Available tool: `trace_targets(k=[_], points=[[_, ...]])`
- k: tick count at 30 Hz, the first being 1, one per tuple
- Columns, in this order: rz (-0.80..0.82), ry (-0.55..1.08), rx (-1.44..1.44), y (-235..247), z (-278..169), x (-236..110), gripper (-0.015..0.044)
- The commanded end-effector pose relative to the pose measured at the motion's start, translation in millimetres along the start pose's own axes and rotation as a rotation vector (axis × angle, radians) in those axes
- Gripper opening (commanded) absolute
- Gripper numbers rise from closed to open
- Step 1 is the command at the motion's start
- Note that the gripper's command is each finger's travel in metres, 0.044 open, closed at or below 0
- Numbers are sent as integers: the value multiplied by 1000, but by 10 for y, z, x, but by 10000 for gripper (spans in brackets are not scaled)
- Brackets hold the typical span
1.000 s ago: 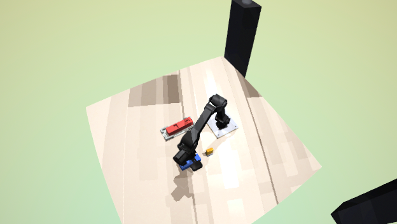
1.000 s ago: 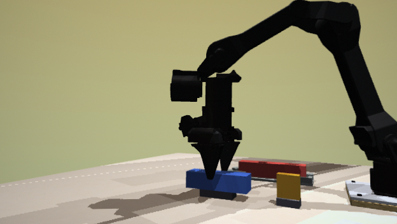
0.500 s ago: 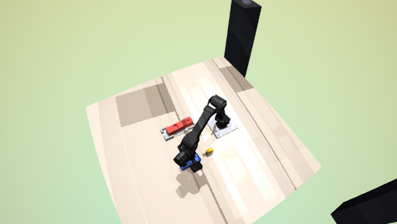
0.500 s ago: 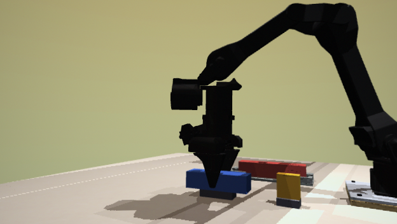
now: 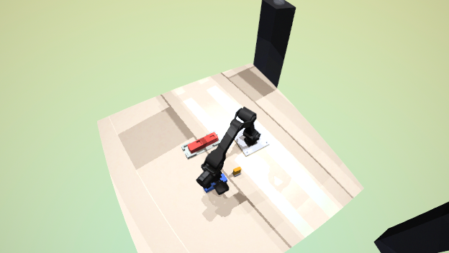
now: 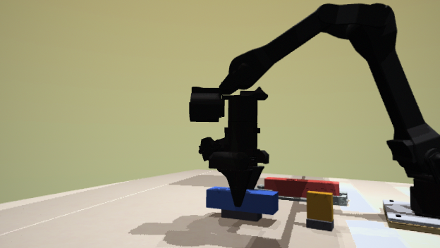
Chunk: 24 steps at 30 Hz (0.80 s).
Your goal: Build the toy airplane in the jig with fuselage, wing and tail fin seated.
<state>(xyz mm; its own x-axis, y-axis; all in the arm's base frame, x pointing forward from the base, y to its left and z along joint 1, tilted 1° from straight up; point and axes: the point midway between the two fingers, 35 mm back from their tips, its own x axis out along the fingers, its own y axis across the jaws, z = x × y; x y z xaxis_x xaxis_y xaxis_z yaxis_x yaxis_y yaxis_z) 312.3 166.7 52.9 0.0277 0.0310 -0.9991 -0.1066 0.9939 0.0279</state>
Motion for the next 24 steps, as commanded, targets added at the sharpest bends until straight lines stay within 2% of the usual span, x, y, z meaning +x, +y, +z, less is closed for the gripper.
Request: trace_targets(k=[1, 6, 24], points=[[0, -31, 19, 1, 52, -74, 0], [3, -75, 47, 1, 122, -196, 0], [1, -39, 23, 22, 117, -716, 0]])
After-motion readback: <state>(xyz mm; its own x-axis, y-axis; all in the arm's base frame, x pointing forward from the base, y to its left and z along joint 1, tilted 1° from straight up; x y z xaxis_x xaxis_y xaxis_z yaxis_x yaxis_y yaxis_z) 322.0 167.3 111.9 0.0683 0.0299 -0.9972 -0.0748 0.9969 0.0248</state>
